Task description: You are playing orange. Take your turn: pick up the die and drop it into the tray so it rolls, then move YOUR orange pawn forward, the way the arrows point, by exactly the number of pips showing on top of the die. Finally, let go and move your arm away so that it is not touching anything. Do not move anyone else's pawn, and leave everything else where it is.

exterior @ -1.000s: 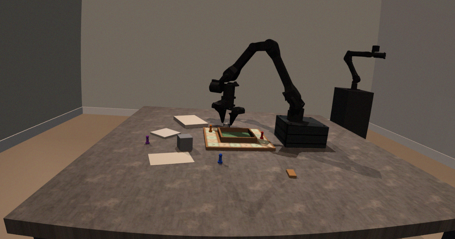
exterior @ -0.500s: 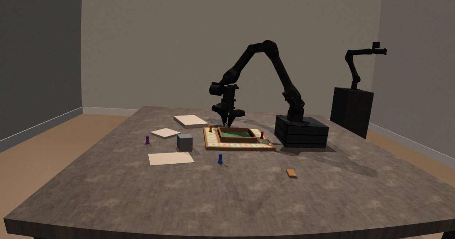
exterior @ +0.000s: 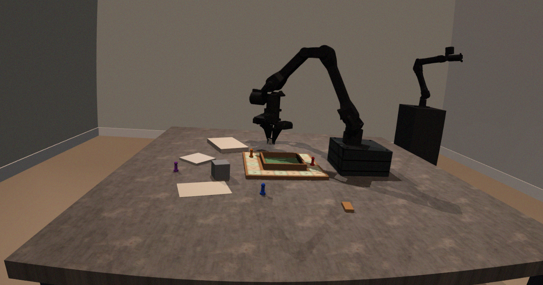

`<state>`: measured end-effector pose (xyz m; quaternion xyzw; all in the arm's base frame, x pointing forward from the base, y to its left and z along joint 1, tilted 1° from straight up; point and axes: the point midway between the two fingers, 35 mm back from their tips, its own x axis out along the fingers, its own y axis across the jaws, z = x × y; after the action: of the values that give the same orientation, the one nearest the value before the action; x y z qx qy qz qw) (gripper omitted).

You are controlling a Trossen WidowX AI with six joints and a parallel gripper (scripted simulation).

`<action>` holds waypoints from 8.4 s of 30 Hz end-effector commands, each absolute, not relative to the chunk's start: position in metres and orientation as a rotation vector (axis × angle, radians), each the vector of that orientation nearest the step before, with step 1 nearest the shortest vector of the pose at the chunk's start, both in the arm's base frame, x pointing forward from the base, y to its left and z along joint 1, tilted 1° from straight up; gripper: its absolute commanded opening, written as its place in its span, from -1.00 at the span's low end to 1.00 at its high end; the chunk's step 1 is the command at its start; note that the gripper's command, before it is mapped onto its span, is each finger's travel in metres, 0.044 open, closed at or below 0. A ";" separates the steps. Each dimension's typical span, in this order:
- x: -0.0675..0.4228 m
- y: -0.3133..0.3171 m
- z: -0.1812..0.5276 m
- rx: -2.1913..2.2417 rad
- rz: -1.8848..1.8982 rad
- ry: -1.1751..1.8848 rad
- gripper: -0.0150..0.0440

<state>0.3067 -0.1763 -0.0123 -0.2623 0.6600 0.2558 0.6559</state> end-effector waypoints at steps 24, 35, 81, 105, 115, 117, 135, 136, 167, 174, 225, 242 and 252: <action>0.306 -0.110 0.055 -0.412 0.389 1.529 -0.49; 0.298 -0.056 0.041 -0.232 0.217 1.553 -0.49; 0.288 0.002 0.005 -0.007 0.009 0.724 -0.49; 0.253 0.003 0.043 -0.007 0.009 0.720 -0.49; 0.250 0.003 0.044 -0.007 0.009 0.720 -0.49; 0.252 0.003 0.044 -0.010 0.013 0.718 -0.49; 0.253 0.003 0.064 -0.009 0.011 0.719 0.49; 0.253 0.003 0.075 -0.008 0.010 0.720 0.58; 0.279 0.001 0.044 -0.035 0.026 1.487 0.82; 0.350 -0.032 0.034 -0.233 0.209 1.519 0.20; 0.391 -0.060 -0.042 -0.356 0.338 1.531 -0.08; 0.395 -0.060 -0.015 -0.357 0.338 1.530 -0.49; 0.393 -0.060 0.066 -0.357 0.338 1.530 -0.49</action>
<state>0.3961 -0.0602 0.0379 -0.1584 0.6844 0.1505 0.6956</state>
